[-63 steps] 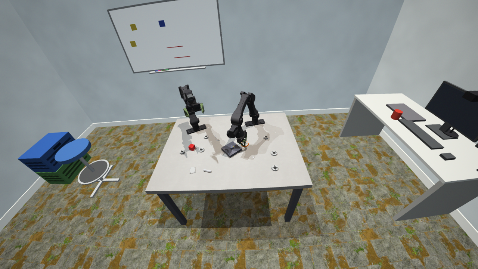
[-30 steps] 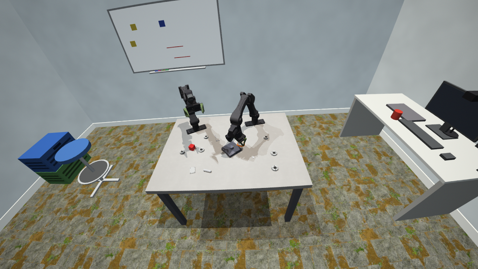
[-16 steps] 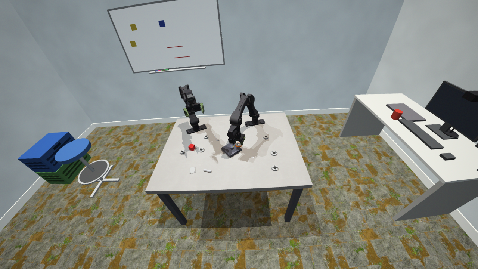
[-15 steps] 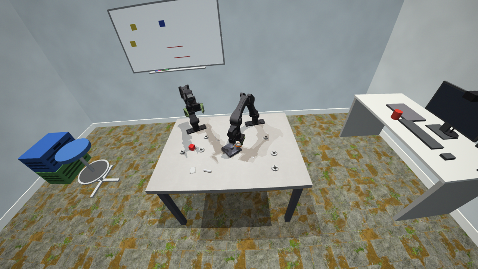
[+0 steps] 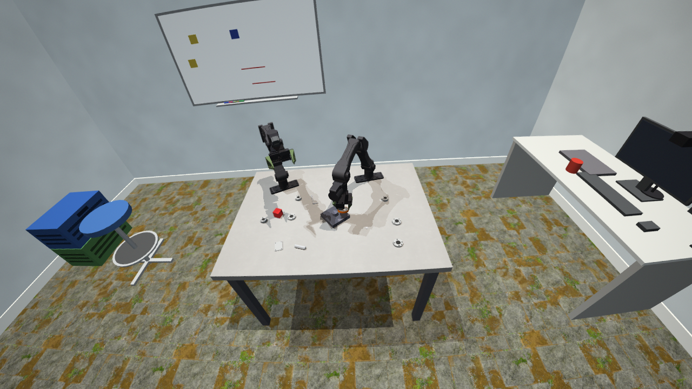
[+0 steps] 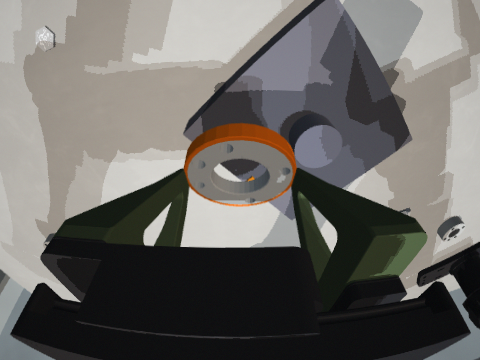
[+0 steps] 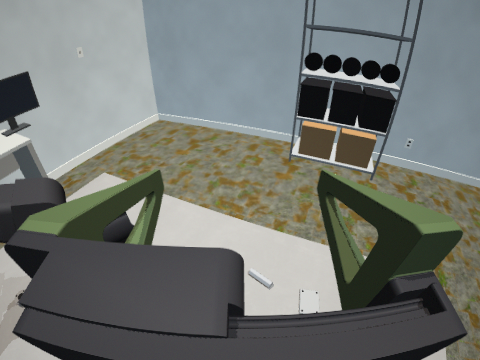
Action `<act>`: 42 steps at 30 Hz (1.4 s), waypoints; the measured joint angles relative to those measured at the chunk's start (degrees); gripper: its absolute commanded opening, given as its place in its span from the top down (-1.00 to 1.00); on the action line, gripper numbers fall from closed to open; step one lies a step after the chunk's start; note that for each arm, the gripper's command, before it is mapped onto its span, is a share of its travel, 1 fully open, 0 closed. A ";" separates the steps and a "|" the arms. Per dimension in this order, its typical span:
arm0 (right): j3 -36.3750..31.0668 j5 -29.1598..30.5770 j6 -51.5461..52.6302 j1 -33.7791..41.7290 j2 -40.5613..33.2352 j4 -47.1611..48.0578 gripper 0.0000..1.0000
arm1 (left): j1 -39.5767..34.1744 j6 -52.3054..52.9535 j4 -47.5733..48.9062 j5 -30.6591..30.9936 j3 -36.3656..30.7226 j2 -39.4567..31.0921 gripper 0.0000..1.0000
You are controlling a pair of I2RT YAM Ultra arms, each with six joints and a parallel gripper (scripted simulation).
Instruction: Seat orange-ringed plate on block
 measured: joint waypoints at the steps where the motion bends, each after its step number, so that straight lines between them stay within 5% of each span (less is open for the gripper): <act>1: 0.00 0.00 0.00 0.00 0.00 0.00 -1.00 | 0.00 -0.94 0.02 0.17 0.09 0.00 1.00; 42: 0.00 0.00 0.00 0.00 0.00 0.00 -1.00 | 0.28 -31.21 -0.20 6.47 2.73 1.95 1.00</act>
